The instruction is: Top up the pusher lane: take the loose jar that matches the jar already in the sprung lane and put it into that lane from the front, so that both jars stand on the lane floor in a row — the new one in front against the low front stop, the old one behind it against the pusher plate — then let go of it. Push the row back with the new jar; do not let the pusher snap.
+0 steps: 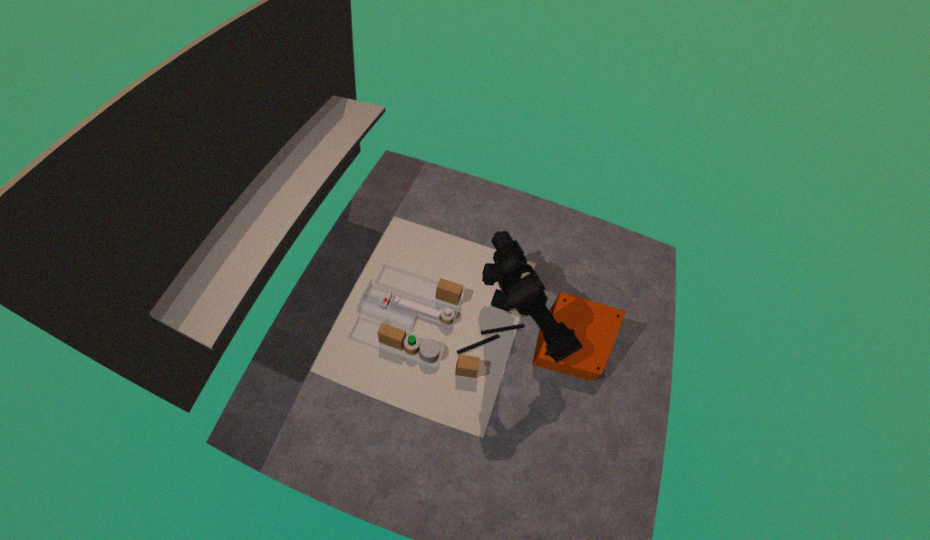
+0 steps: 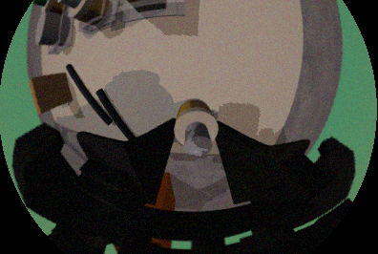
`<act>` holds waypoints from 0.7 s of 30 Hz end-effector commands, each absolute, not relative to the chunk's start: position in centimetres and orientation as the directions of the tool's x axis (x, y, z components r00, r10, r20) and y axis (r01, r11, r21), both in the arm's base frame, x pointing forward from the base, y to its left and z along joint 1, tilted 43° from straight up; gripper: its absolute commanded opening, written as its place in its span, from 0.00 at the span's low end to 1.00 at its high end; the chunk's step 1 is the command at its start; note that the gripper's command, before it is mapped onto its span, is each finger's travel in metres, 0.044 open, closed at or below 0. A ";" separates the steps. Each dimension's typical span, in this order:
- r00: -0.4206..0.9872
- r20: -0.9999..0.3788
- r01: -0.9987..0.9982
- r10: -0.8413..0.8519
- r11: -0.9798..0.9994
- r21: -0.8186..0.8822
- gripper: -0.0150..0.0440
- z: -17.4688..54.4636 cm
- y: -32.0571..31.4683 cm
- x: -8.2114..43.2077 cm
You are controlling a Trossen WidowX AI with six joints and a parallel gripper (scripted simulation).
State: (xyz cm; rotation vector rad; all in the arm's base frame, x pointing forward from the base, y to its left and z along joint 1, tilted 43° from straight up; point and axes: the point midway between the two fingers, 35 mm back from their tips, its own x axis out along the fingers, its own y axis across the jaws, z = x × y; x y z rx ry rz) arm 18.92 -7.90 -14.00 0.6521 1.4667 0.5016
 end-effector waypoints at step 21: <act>0.057 -0.740 0.086 0.670 0.735 0.672 0.25 -5.6 -14.3 18.4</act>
